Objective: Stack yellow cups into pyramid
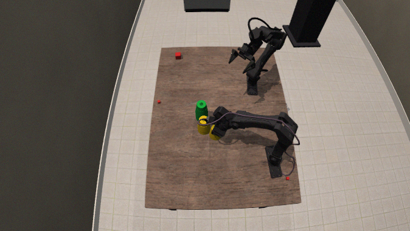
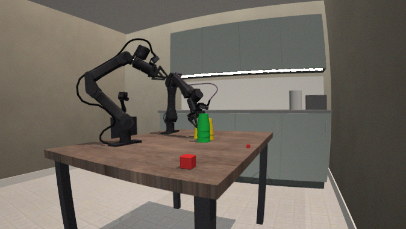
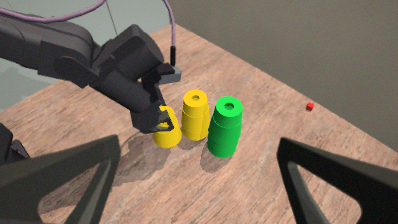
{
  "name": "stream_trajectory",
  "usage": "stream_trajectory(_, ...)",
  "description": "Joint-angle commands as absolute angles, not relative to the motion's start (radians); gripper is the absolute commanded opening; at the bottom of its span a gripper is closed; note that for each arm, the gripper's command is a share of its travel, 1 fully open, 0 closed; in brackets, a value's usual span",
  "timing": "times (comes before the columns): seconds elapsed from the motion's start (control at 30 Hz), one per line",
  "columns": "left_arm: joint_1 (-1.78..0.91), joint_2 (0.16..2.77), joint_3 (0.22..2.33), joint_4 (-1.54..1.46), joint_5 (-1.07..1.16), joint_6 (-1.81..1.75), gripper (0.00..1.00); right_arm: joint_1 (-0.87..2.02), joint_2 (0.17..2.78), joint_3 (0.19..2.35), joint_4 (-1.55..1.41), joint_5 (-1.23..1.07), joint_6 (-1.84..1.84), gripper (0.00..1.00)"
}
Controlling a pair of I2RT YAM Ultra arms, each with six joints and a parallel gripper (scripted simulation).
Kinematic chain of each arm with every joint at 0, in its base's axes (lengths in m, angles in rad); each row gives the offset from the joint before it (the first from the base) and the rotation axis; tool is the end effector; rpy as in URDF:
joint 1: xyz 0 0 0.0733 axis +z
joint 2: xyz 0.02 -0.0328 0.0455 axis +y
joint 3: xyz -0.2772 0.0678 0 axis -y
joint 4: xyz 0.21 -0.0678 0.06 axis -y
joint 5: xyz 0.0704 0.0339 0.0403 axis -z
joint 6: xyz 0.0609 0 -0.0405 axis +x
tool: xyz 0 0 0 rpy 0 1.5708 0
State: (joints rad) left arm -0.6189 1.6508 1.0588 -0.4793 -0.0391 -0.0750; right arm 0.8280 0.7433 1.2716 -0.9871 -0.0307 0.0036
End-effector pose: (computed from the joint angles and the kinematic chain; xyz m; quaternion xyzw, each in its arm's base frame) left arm 0.2566 -0.1785 0.2124 0.2556 0.9345 -0.0662 0.2388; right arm 0.0551 0.0644 0.4057 -0.3477 0.7749 0.2251 0.4775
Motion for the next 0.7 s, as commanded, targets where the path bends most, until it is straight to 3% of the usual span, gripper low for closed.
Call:
stream_trajectory(0.0, -0.62, 1.646, 1.063, -0.469, -0.039, -0.075, 0.79, 0.835, 0.728, 1.268, -0.988, -0.027, 0.009, 1.0)
stream_trajectory(0.07, -0.62, 1.646, 1.063, -0.469, -0.039, -0.075, 1.0, 0.835, 0.728, 1.268, -0.988, -0.027, 0.009, 1.0)
stream_trajectory(0.67, -0.634, 1.484, 1.133, -0.652, -0.042, -0.03, 1.0, 0.835, 0.728, 1.268, -0.988, -0.027, 0.009, 1.0)
